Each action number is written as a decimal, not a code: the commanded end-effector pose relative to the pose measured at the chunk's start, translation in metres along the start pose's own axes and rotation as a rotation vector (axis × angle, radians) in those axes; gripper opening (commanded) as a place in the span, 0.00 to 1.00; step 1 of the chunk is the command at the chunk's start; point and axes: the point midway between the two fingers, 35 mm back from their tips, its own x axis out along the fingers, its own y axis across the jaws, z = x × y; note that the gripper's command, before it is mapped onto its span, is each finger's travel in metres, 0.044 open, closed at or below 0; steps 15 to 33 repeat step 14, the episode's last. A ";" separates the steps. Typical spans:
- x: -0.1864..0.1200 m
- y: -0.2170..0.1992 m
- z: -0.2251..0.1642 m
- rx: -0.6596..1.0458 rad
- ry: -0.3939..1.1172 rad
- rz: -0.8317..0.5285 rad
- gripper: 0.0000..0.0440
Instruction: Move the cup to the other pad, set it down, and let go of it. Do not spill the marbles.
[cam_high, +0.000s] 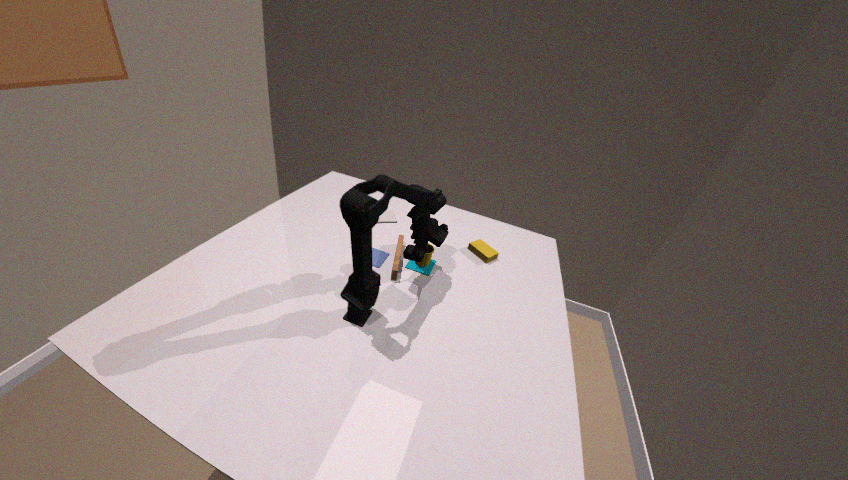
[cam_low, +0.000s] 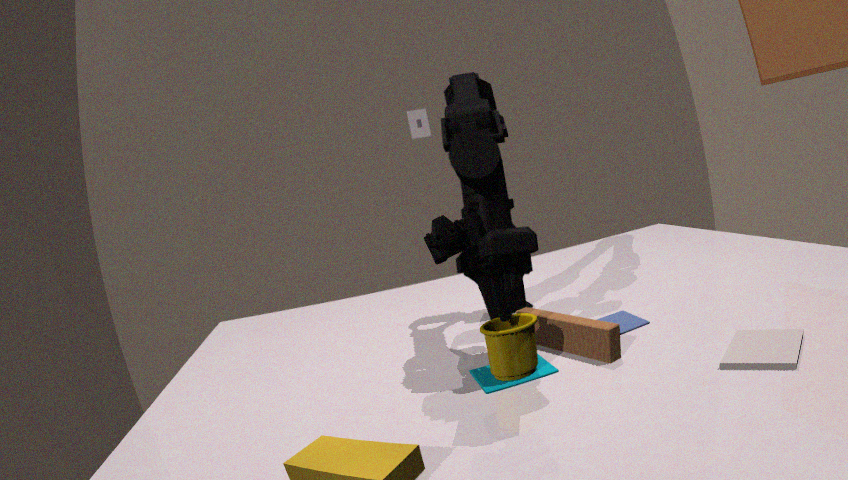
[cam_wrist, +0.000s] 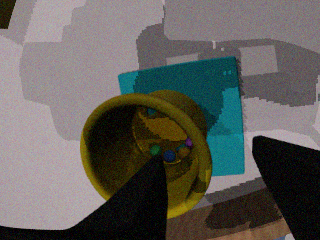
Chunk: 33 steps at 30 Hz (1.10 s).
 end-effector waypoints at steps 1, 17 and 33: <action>-0.009 -0.001 0.001 0.020 0.008 0.016 0.53; -0.051 0.005 0.016 0.079 -0.010 0.098 0.93; -0.051 0.005 0.016 0.079 -0.010 0.098 0.93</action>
